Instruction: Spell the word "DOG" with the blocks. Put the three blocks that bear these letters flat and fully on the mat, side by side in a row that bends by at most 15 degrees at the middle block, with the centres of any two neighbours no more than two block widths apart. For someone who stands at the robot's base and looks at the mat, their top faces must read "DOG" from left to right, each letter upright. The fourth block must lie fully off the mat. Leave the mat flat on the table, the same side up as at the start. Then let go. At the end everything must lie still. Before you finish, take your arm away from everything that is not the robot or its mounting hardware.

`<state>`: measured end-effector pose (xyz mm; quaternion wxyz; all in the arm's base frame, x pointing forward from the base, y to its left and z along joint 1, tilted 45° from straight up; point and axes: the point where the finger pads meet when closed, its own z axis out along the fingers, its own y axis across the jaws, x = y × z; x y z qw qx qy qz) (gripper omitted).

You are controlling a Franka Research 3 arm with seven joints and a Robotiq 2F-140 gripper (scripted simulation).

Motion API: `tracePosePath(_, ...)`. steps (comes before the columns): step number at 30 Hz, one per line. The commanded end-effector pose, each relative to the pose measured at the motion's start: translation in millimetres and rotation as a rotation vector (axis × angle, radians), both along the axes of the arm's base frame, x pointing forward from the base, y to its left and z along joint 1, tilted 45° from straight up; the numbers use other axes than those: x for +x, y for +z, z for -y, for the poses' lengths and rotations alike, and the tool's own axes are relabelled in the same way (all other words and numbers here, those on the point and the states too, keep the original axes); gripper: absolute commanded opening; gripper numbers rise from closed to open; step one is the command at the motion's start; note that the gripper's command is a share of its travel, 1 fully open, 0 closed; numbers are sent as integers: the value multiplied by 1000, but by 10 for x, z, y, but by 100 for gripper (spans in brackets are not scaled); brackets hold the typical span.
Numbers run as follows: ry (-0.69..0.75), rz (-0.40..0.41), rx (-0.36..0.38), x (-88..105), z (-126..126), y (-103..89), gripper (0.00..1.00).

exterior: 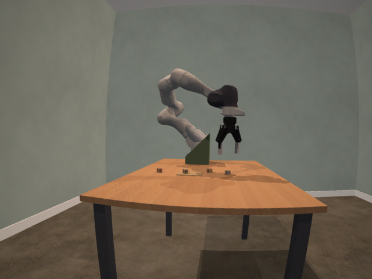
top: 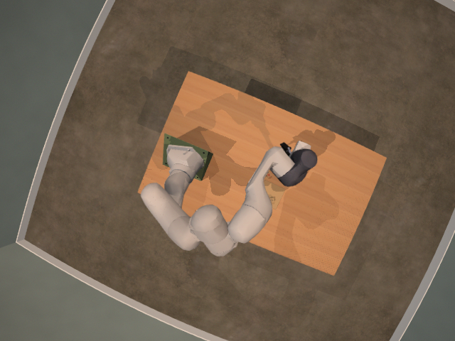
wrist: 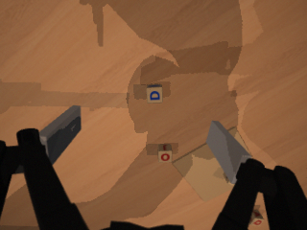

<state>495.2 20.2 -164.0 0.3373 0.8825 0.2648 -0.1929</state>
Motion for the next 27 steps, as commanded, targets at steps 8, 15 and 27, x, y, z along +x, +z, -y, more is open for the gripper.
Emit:
tracePosePath(8, 171, -169, 30, 9, 31, 11, 100)
tracePosePath(15, 239, -237, 46, 8, 38, 4, 100)
tracePosePath(27, 350, -348, 72, 8, 48, -7, 100)
